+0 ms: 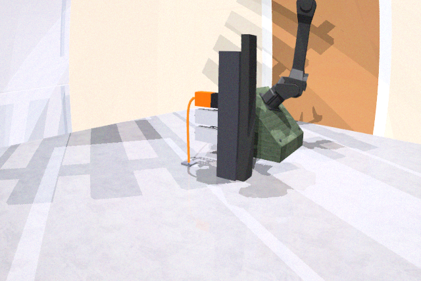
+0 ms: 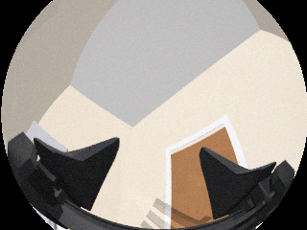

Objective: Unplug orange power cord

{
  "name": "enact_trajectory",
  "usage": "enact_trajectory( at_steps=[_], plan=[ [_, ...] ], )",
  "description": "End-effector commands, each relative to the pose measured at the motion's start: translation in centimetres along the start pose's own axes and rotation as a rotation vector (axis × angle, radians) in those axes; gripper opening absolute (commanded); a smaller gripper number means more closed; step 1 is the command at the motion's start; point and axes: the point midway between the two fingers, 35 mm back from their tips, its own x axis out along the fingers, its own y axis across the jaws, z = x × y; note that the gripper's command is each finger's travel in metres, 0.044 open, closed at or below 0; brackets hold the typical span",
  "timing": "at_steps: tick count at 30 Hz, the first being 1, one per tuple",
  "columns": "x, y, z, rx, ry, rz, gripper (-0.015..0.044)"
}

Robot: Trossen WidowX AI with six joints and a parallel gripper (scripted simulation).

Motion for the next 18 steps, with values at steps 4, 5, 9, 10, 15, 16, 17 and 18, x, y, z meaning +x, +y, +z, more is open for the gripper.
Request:
enact_trajectory(
  at_steps=[4, 5, 9, 10, 15, 16, 17, 18],
  plan=[
    [-0.3, -1.7, 0.1, 0.002, -0.013, -0.042, 0.0295],
    [-0.5, -2.7, 0.2, 0.002, -0.021, -0.066, 0.0269],
    [-1.8, -7.4, 0.9, -0.009, -0.061, -0.195, 0.0164],
    [-2.2, -8.6, 1.1, -0.014, -0.070, -0.229, 0.0160],
    [-5.9, -15.5, 2.7, -0.045, -0.134, -0.448, 0.0160],
    [-6.8, -16.8, 3.0, -0.053, -0.147, -0.493, 0.0160],
    [-7.8, -18.0, 3.4, -0.061, -0.160, -0.538, 0.0160],
    [-8.9, -19.2, 3.8, -0.070, -0.174, -0.583, 0.0160]
  ],
)
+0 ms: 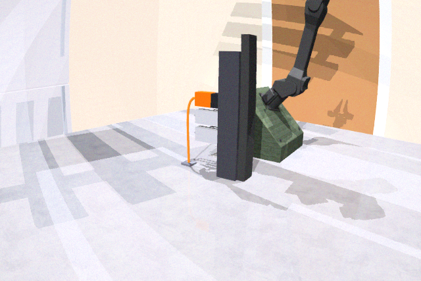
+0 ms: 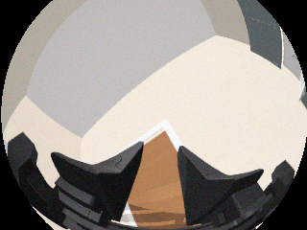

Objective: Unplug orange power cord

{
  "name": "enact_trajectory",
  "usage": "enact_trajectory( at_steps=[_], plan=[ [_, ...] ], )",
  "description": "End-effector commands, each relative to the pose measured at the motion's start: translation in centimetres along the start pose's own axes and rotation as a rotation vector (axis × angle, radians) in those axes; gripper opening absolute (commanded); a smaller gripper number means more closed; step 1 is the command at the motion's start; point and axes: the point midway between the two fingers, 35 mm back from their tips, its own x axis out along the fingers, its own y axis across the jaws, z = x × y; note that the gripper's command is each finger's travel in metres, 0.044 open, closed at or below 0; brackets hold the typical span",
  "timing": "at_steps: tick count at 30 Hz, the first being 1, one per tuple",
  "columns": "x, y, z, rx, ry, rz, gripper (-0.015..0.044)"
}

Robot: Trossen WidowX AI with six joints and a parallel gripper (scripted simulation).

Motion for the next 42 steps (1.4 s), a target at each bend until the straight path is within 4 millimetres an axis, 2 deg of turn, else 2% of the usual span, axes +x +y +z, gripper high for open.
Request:
enact_trajectory(
  at_steps=[1, 6, 13, 18, 22, 28, 32, 34, 38, 42],
  plan=[
    [-1.9, -6.9, 1.9, -0.024, -0.069, -0.187, 0.0160],
    [-5.0, -13.1, 3.9, -0.046, -0.128, -0.377, 0.0160],
    [-10.2, -19.2, 7.1, -0.111, -0.213, -0.608, 0.0160],
    [-15.6, -23.0, 9.9, -0.180, -0.284, -0.802, 0.0160],
    [-20.6, -24.9, 12.3, -0.236, -0.343, -0.958, 0.0160],
    [-28.0, -25.6, 15.6, -0.360, -0.407, -1.174, 0.0160],
    [-31.3, -25.3, 17.0, -0.406, -0.439, -1.266, 0.0160],
    [-33.7, -25.0, 17.9, -0.421, -0.470, -1.331, 0.0160],
    [-40.3, -23.4, 20.1, -0.460, -0.559, -1.499, 0.0160],
    [-45.8, -21.0, 21.5, -0.487, -0.641, -1.639, 0.0160]
  ],
)
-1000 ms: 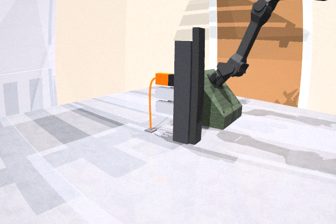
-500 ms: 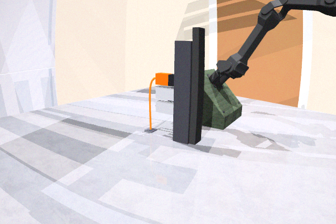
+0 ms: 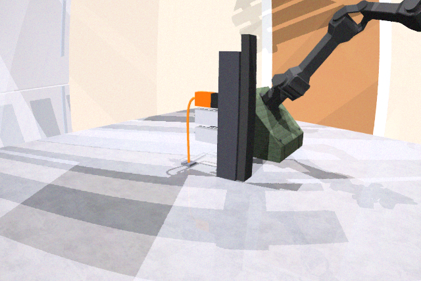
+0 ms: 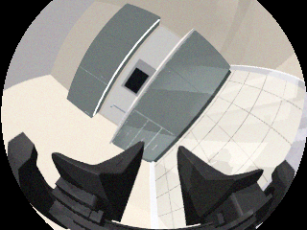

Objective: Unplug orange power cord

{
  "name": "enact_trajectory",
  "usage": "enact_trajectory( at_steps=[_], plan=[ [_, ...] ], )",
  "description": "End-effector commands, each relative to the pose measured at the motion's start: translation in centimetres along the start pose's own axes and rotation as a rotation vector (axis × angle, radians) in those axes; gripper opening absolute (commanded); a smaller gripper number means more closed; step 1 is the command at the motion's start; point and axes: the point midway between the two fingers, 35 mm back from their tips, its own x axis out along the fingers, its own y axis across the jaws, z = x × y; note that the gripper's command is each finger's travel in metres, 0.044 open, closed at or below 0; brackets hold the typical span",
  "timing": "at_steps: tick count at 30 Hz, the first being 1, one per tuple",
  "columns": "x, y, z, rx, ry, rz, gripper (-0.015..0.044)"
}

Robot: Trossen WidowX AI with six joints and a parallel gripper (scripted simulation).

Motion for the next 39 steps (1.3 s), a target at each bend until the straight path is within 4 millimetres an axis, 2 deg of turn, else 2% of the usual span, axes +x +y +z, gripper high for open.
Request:
enact_trajectory(
  at_steps=[1, 5, 10, 14, 20, 24, 30, 34, 39],
  plan=[
    [-1.0, -6.9, 3.2, -0.008, -0.071, -0.180, 0.0160],
    [-3.4, -12.6, 6.5, -0.018, -0.139, -0.348, 0.0160],
    [-7.9, -19.2, 10.6, -0.015, -0.225, -0.557, 0.0160],
    [-11.6, -21.4, 13.5, -0.045, -0.303, -0.647, 0.0160],
    [-17.2, -26.0, 16.2, -0.015, -0.368, -0.823, 0.0160],
    [-22.9, -29.6, 18.0, 0.039, -0.423, -0.975, 0.0160],
    [-32.0, -33.5, 19.4, 0.146, -0.501, -1.182, 0.0160],
    [-38.5, -35.3, 19.4, 0.232, -0.543, -1.318, 0.0160],
    [-46.5, -36.6, 18.2, 0.367, -0.588, -1.465, 0.0160]
  ],
)
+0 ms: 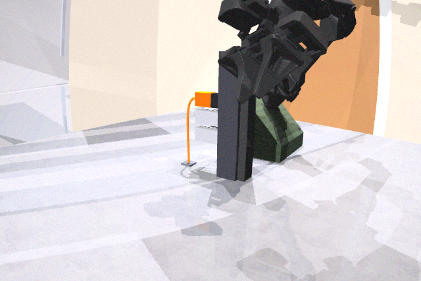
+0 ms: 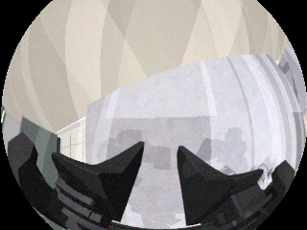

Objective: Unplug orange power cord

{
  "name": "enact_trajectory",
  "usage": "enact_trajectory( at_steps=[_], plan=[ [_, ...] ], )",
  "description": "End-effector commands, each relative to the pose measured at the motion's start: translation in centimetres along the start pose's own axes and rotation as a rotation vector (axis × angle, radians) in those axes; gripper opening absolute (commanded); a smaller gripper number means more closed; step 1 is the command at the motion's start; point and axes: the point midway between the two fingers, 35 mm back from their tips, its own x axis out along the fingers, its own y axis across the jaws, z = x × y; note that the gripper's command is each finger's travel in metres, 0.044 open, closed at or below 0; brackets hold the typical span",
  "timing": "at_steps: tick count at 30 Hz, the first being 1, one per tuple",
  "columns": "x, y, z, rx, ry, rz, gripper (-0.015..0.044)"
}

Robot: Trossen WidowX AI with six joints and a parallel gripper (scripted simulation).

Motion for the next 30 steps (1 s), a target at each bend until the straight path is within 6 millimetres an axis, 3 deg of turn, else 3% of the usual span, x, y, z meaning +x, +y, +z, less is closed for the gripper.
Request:
enact_trajectory(
  at_steps=[1, 5, 10, 15, 19, 23, 30],
  plan=[
    [0.1, -6.5, 2.1, 0.081, 0.015, -0.149, 0.0160],
    [-0.9, -13.4, 3.8, 0.203, 0.041, -0.291, 0.0160],
    [-3.2, -21.3, 4.5, 0.375, 0.098, -0.443, 0.0160],
    [-6.7, -28.8, 3.4, 0.590, 0.193, -0.569, 0.0160],
    [-9.8, -33.6, 1.3, 0.782, 0.294, -0.631, 0.0160],
    [-12.4, -36.4, -0.7, 0.942, 0.389, -0.649, 0.0160],
    [-12.6, -36.5, -0.8, 0.950, 0.394, -0.649, 0.0160]
  ],
)
